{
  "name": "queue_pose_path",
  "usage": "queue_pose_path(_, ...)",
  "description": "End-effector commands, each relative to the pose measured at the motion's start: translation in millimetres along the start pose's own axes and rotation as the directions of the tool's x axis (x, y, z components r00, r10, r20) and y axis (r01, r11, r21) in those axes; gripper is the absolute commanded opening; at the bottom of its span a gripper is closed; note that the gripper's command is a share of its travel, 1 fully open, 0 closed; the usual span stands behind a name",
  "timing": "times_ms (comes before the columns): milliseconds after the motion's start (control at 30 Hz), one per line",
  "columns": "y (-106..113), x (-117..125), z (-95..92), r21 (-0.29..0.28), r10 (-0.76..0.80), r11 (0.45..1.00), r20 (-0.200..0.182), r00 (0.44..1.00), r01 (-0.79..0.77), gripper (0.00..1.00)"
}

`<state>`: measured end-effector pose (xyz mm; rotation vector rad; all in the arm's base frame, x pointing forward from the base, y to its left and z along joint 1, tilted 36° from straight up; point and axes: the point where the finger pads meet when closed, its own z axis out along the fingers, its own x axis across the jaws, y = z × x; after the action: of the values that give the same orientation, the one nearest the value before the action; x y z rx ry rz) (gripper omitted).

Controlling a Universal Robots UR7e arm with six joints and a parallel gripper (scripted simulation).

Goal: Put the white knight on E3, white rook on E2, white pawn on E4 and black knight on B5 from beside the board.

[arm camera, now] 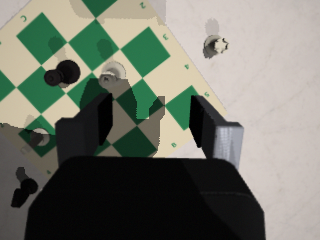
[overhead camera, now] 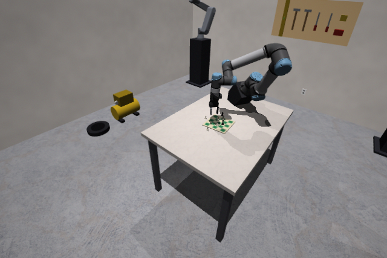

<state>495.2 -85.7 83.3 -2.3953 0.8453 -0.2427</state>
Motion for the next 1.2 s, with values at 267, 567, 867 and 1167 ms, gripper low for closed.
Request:
queue_pose_path(267,-41,63,27.3,0.019,-0.450,0.893,0.011,0.893,0.450,1.00)
queue_pose_path(567,-43,65,28.9,0.020,-0.468,0.883,0.010,0.883,0.468,0.73)
queue_pose_path(867,-43,65,28.9,0.020,-0.468,0.883,0.010,0.883,0.468,0.73)
queue_pose_path(1167,-43,65,28.9,0.020,-0.468,0.883,0.010,0.883,0.468,0.73)
